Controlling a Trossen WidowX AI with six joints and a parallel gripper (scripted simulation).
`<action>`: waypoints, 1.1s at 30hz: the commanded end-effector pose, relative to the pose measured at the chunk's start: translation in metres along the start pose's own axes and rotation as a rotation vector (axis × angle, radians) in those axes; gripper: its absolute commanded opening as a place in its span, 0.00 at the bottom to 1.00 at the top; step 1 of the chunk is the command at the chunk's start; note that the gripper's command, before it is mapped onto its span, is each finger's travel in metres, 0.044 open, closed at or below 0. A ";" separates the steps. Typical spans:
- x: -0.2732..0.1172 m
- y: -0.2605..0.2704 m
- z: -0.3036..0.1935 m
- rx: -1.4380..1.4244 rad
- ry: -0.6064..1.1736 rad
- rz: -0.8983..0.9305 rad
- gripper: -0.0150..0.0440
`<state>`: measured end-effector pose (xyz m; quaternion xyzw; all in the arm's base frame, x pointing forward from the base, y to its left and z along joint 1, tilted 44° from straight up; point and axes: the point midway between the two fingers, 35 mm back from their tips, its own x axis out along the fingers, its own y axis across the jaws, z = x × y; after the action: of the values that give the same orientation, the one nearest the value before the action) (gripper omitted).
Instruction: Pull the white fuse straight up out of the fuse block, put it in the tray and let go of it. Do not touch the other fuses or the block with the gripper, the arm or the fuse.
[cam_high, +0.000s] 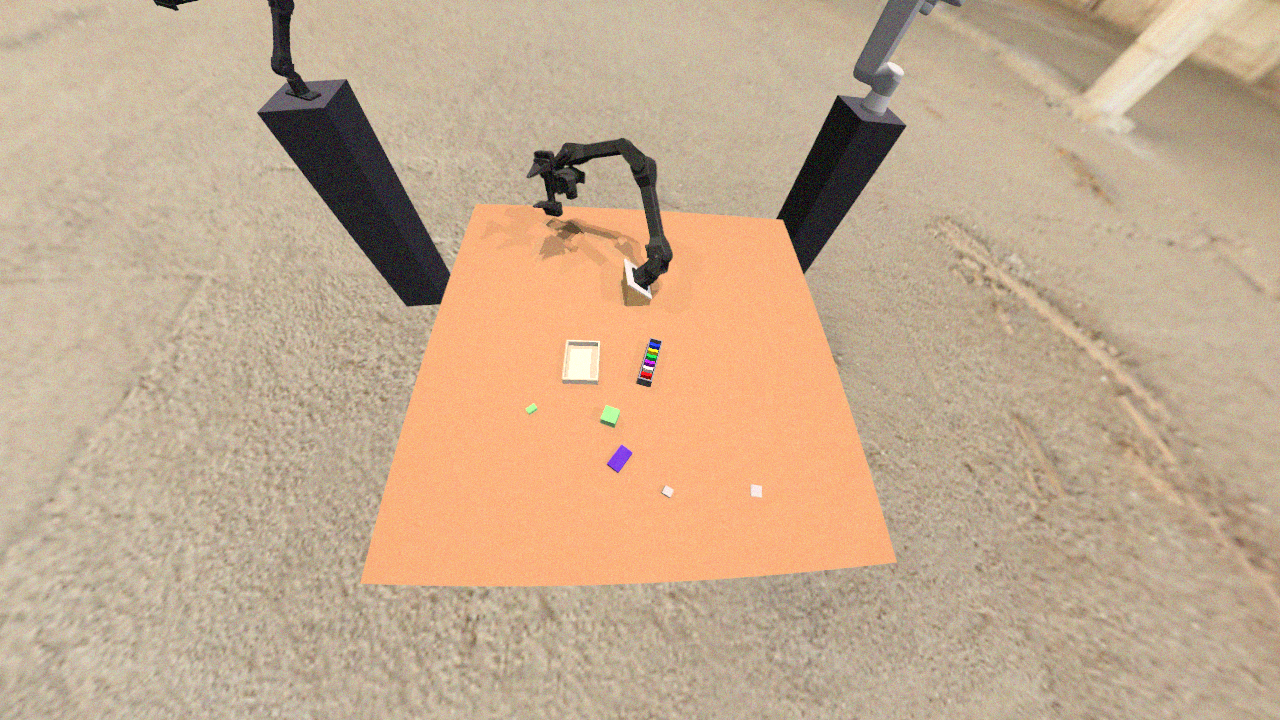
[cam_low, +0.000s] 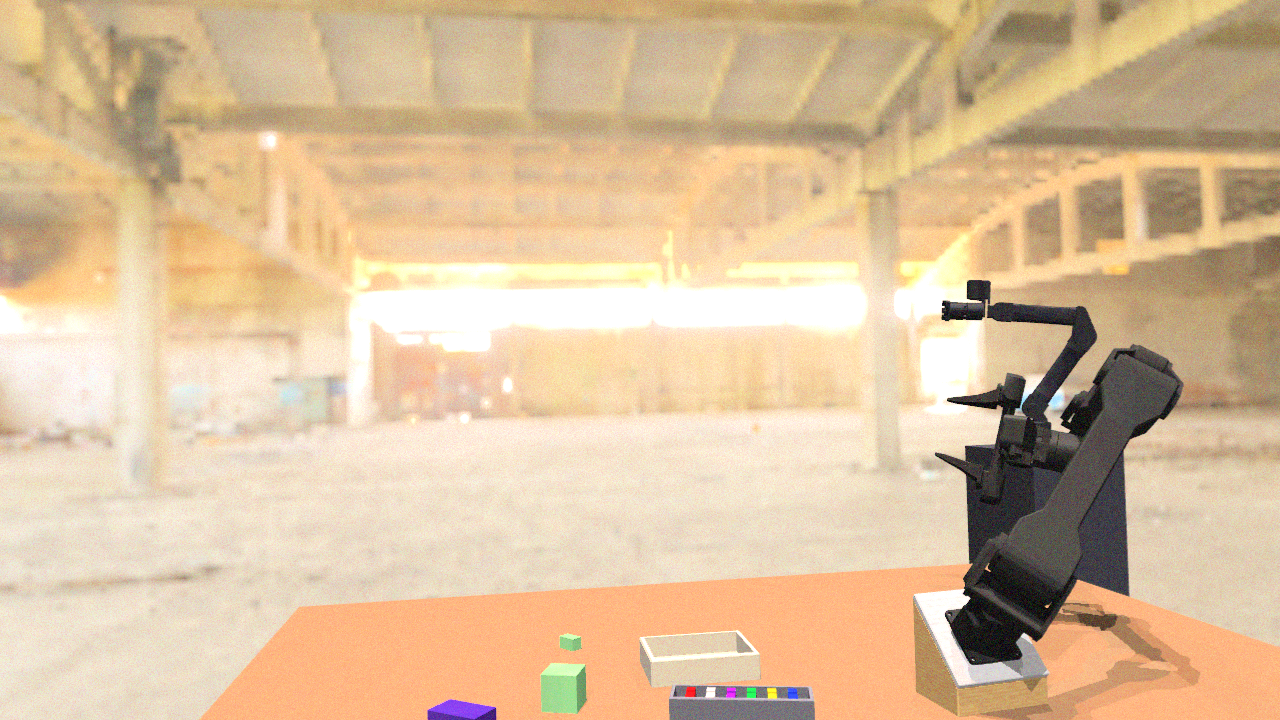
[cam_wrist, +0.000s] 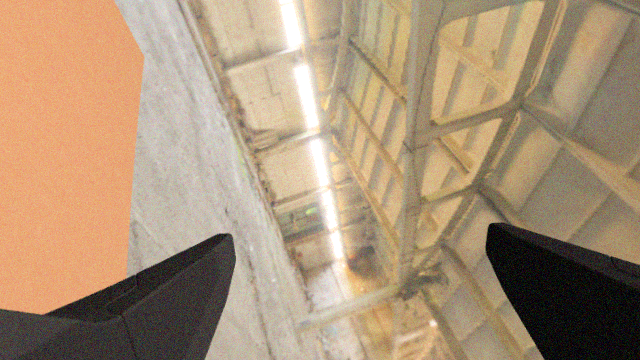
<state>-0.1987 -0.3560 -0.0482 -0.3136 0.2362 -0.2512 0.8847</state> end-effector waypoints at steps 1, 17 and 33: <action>0.003 0.000 0.001 0.014 -0.004 0.007 0.89; 0.165 0.024 0.115 0.824 0.024 0.597 0.38; 0.239 0.091 0.229 1.242 0.376 0.992 0.38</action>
<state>0.1065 -0.3553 -0.0170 0.3309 0.2681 0.0253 0.9044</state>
